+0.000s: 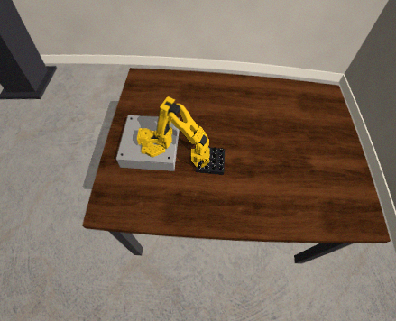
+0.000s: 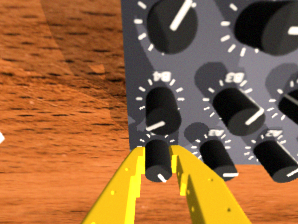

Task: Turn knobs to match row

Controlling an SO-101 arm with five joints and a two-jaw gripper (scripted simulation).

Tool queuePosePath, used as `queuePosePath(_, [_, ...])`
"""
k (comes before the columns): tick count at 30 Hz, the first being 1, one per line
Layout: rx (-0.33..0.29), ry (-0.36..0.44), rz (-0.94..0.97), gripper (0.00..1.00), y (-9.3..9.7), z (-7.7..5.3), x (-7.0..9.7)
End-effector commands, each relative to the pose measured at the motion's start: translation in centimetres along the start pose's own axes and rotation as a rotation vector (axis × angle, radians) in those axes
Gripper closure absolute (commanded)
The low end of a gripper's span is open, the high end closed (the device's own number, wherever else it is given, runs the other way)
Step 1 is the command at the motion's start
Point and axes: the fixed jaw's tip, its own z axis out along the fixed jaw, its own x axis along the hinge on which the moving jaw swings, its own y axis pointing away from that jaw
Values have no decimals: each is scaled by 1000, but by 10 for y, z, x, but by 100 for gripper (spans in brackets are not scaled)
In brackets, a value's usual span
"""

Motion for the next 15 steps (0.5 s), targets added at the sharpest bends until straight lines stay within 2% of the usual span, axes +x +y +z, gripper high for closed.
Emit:
queuePosePath(1, [-23,-7,-67,99,4,2,-1])
queuePosePath(15, [-23,-9,-276,99,4,2,1])
